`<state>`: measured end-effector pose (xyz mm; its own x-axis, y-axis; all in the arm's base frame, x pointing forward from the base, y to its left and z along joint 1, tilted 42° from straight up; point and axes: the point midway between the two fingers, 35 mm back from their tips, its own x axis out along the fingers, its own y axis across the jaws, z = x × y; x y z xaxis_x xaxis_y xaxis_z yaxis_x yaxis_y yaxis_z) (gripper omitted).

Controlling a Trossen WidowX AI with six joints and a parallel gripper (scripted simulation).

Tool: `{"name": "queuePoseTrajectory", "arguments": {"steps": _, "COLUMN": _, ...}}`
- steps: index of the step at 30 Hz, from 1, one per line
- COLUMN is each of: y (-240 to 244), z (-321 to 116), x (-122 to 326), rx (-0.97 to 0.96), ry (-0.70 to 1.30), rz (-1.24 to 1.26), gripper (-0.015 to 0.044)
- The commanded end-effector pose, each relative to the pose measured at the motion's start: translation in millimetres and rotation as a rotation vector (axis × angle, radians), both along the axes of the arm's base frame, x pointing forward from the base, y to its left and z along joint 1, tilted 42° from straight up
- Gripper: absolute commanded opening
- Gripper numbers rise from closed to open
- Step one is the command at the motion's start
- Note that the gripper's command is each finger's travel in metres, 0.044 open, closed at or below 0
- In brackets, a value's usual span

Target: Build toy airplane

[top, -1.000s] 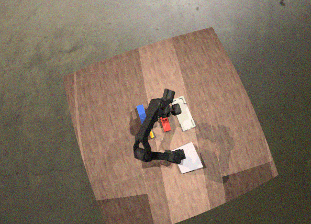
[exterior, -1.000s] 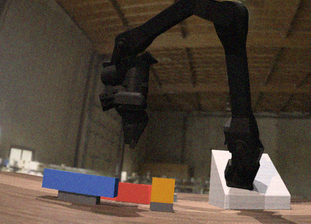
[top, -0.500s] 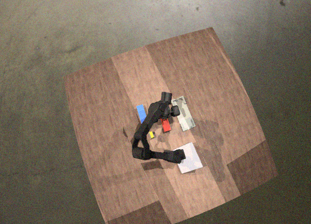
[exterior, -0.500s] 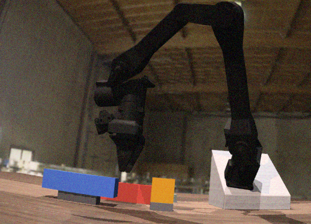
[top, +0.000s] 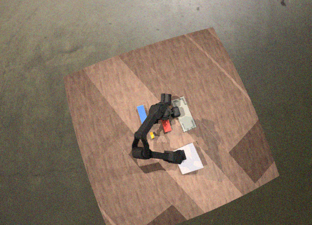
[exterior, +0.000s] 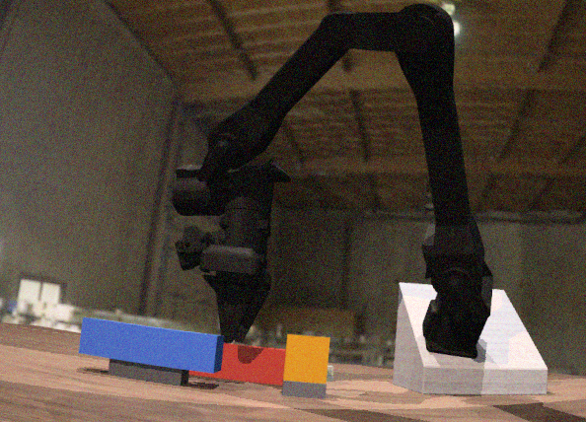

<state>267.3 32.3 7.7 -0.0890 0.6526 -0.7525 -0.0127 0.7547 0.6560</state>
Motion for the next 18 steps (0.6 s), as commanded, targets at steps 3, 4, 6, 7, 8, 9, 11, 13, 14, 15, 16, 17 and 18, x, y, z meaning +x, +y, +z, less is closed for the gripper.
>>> {"name": "queuePoseTrajectory", "arguments": {"steps": 3, "y": 8, "z": -9, "x": -3, "rx": 0.006, "ry": 0.008, "rz": -0.001, "gripper": 0.044}}
{"name": "queuePoseTrajectory", "arguments": {"steps": 4, "y": 9, "z": -10, "x": -3, "rx": 0.006, "ry": 0.008, "rz": -0.001, "gripper": 0.044}}
{"name": "queuePoseTrajectory", "arguments": {"steps": 6, "y": 12, "z": -12, "x": -3, "rx": 0.006, "ry": 0.008, "rz": -0.001, "gripper": 0.044}}
{"name": "queuePoseTrajectory", "arguments": {"steps": 7, "y": 13, "z": -13, "x": -3, "rx": 0.006, "ry": 0.008, "rz": -0.001, "gripper": 0.044}}
{"name": "queuePoseTrajectory", "arguments": {"steps": 8, "y": 14, "z": -14, "x": -4, "rx": 0.006, "ry": 0.008, "rz": -0.001, "gripper": 0.044}}
{"name": "queuePoseTrajectory", "arguments": {"steps": 9, "y": 15, "z": -16, "x": -4, "rx": 0.006, "ry": 0.008, "rz": -0.001, "gripper": 0.044}}
{"name": "queuePoseTrajectory", "arguments": {"steps": 11, "y": 17, "z": -18, "x": -4, "rx": 0.007, "ry": 0.008, "rz": -0.001, "gripper": 0.044}}
{"name": "queuePoseTrajectory", "arguments": {"steps": 13, "y": 19, "z": -20, "x": -5, "rx": 0.007, "ry": 0.008, "rz": 0.0, "gripper": 0.044}}
{"name": "queuePoseTrajectory", "arguments": {"steps": 14, "y": 20, "z": -21, "x": -5, "rx": 0.007, "ry": 0.009, "rz": 0.0, "gripper": 0.044}}
{"name": "queuePoseTrajectory", "arguments": {"steps": 15, "y": 21, "z": -22, "x": -5, "rx": 0.007, "ry": 0.009, "rz": 0.0, "gripper": 0.044}}
{"name": "queuePoseTrajectory", "arguments": {"steps": 16, "y": 22, "z": -24, "x": -6, "rx": 0.008, "ry": 0.009, "rz": 0.0, "gripper": 0.044}}
{"name": "queuePoseTrajectory", "arguments": {"steps": 17, "y": 23, "z": -24, "x": -6, "rx": 0.008, "ry": 0.009, "rz": 0.0, "gripper": 0.044}}
{"name": "queuePoseTrajectory", "arguments": {"steps": 18, "y": 24, "z": -25, "x": -6, "rx": 0.008, "ry": 0.009, "rz": 0.0, "gripper": 0.044}}
